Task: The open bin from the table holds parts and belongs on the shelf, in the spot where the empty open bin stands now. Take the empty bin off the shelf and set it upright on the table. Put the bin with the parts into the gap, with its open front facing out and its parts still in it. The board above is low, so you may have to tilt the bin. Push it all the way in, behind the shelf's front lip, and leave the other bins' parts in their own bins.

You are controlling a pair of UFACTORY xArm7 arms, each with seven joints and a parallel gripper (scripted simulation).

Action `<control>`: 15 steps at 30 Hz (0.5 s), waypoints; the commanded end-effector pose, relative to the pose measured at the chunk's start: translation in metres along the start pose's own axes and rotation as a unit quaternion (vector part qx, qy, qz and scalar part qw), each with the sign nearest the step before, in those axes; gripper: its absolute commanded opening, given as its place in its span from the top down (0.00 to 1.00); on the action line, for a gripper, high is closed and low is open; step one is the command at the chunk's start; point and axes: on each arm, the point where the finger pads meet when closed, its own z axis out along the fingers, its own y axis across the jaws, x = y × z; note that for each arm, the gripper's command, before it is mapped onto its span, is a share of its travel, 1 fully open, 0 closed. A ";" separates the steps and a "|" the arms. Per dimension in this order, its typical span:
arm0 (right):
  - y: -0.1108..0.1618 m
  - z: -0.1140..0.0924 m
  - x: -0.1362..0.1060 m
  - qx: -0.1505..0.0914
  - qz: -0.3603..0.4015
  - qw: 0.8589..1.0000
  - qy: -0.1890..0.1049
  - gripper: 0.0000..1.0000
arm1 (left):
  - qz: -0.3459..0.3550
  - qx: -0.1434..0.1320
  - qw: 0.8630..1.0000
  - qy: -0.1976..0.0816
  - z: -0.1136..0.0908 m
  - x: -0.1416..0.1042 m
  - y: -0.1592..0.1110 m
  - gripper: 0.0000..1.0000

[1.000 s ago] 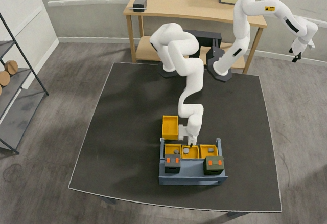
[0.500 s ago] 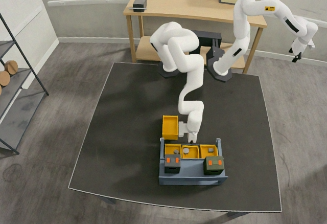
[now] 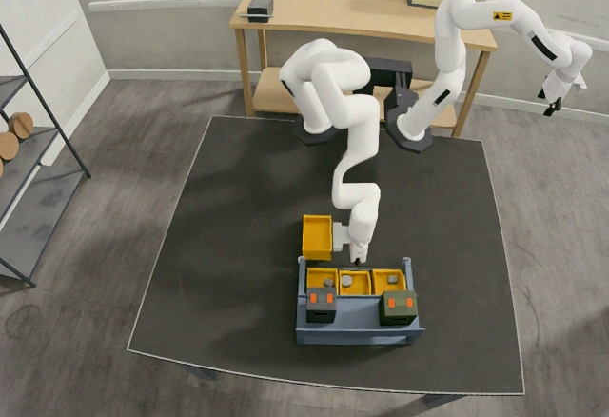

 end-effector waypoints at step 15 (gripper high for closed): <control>0.015 -0.050 -0.001 0.003 0.000 1.000 -0.001 1.00 | 0.000 0.000 1.000 0.002 -0.002 0.001 0.000 0.00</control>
